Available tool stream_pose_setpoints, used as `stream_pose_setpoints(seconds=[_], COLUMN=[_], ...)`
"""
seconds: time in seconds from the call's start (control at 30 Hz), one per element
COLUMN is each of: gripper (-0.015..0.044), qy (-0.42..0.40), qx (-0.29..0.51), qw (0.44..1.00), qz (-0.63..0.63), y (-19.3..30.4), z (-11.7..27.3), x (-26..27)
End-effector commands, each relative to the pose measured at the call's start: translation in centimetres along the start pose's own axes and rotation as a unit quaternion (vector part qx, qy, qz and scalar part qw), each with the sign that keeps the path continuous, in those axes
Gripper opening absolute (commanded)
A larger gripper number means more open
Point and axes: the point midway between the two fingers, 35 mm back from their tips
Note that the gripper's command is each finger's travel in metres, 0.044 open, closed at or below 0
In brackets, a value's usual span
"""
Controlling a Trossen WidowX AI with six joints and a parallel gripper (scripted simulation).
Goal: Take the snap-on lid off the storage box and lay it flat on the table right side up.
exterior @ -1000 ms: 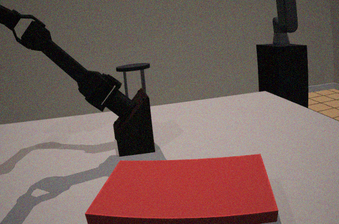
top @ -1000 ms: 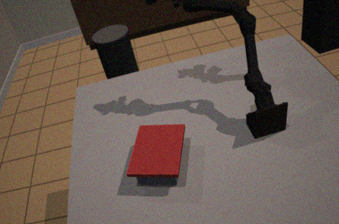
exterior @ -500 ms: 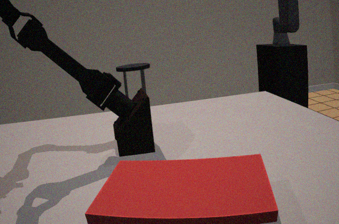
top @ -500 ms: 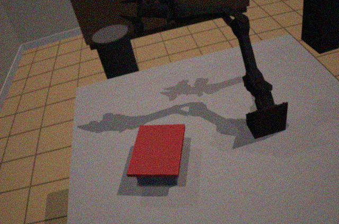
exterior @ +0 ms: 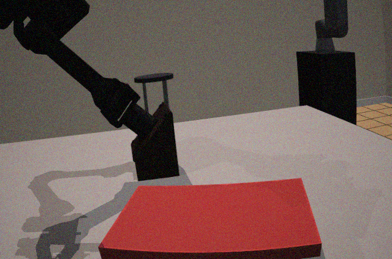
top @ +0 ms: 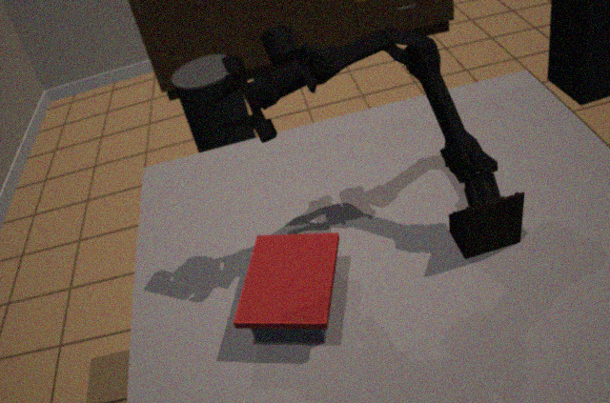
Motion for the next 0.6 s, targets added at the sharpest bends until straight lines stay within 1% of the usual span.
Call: stream_pose_setpoints(seconds=[0.0,0.2,0.23,0.3,0.47,0.53,0.57], gripper=[0.0235,0.0235,0.0235,0.0235,0.0235,0.0235,0.0235], qy=[0.064,0.155,0.157,0.175,0.21,0.211,0.211], qx=[-0.013,-0.052,-0.054,-0.067,-0.121,-0.141,-0.143], qw=[0.998,0.986,0.986,0.982,0.966,0.96,0.96], qz=[-0.002,0.019,0.021,0.031,0.087,0.114,0.117], y=[2.6,6.0,6.1,6.7,7.7,7.7,7.7], z=[0.2,2.0,2.1,2.9,6.6,8.3,8.4], x=[-5.3,-14.5,-14.8,-17.1,-24.5,-26.9,-27.1])
Point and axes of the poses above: the point midway between the two fingers, 35 mm back from their tips, its own z axis back along the fingers, its own x axis across the jaws, y = z × x, and after that the axes turned 2 degrees about -z, right-handed
